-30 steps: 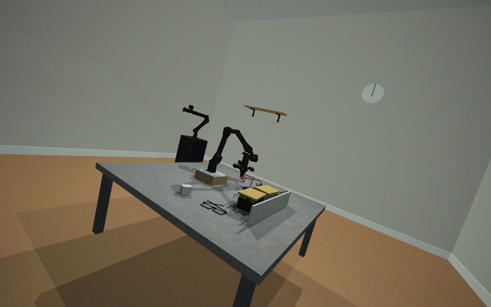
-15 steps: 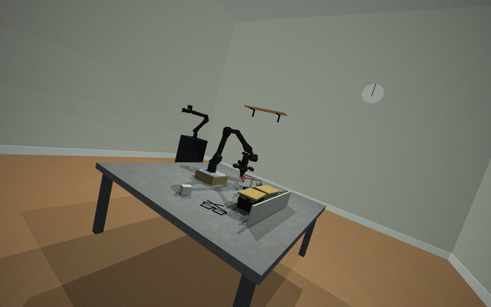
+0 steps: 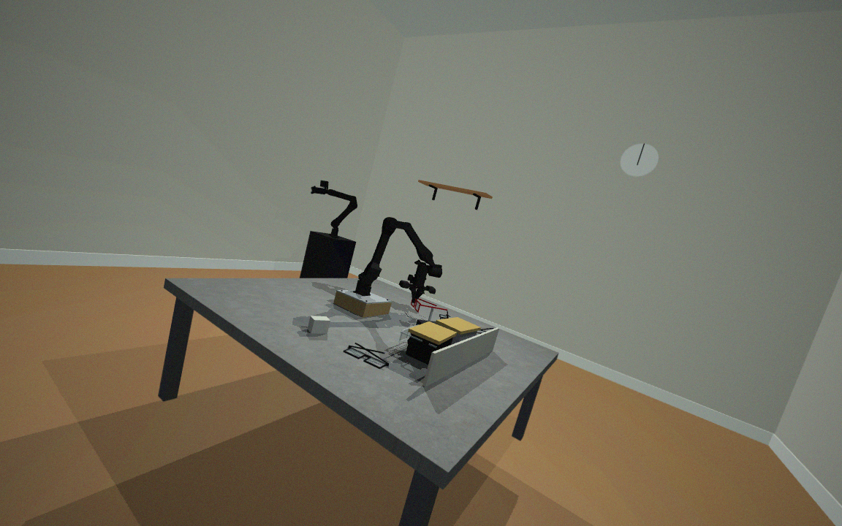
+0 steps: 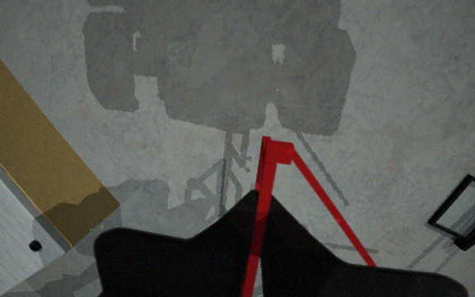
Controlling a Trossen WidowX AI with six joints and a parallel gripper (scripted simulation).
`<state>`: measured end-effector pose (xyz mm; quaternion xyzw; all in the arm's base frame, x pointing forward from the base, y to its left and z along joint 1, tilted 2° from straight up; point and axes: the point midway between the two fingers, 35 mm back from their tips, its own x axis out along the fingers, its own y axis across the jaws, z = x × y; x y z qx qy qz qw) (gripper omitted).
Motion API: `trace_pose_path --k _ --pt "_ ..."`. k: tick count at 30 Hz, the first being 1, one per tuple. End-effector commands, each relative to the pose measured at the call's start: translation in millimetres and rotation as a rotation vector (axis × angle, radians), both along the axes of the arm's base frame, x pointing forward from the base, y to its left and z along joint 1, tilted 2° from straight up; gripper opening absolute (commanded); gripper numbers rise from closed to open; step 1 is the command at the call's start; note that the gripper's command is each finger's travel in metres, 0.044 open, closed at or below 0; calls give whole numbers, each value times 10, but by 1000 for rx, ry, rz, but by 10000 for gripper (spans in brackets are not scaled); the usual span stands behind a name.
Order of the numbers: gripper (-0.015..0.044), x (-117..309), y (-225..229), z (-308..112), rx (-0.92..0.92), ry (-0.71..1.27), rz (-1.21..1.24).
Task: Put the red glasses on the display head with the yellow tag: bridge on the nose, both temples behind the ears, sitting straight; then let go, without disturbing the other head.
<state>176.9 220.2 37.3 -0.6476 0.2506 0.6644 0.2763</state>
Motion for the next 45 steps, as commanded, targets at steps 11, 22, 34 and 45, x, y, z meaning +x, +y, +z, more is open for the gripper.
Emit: trace_pose_path --k 11,22,34,45 --pt "0 64 -54 438 3 2 4" --pt "0 201 -110 600 3 0 4" --pt "0 780 -334 586 1 -4 4" --pt "0 799 -314 235 1 -4 4"
